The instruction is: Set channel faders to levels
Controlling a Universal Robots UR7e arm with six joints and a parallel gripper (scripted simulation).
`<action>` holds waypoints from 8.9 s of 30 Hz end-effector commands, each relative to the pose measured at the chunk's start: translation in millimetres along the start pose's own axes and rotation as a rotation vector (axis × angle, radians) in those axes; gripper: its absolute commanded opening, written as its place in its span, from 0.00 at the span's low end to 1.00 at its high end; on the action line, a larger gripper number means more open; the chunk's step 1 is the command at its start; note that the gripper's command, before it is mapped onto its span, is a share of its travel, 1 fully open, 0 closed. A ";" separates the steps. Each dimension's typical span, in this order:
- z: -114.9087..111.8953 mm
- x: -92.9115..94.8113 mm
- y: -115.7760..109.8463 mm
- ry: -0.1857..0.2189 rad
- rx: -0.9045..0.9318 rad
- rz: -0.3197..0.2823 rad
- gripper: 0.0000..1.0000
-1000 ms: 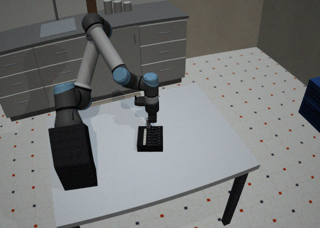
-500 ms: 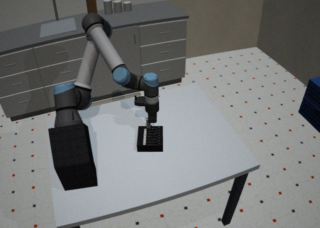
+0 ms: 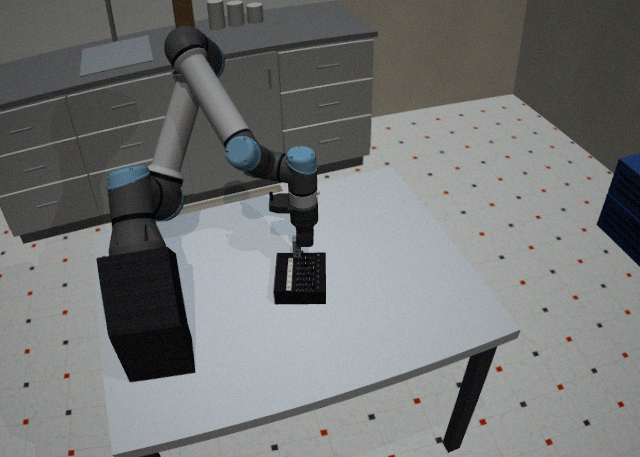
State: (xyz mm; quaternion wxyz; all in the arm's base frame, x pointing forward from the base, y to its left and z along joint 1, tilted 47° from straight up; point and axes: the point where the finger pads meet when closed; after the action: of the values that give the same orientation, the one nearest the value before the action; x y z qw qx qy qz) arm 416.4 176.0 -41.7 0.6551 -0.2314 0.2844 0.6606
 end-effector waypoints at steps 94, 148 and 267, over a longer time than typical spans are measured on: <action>-0.1 23.9 -0.5 0.000 0.000 -0.001 0.00; -0.6 33.9 -4.2 0.000 0.000 -0.001 0.00; -2.8 33.9 -20.3 0.000 0.000 -0.001 0.00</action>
State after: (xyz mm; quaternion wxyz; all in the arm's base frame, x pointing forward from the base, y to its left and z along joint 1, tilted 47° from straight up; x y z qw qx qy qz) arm 437.0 198.7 -68.8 0.6551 -0.2314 0.2844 0.6606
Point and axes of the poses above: the point where the finger pads meet when closed, its own x axis out along the fingers, its own z axis across the jaws, y = z × x, and after that the axes turned 8 degrees about -x, right-handed
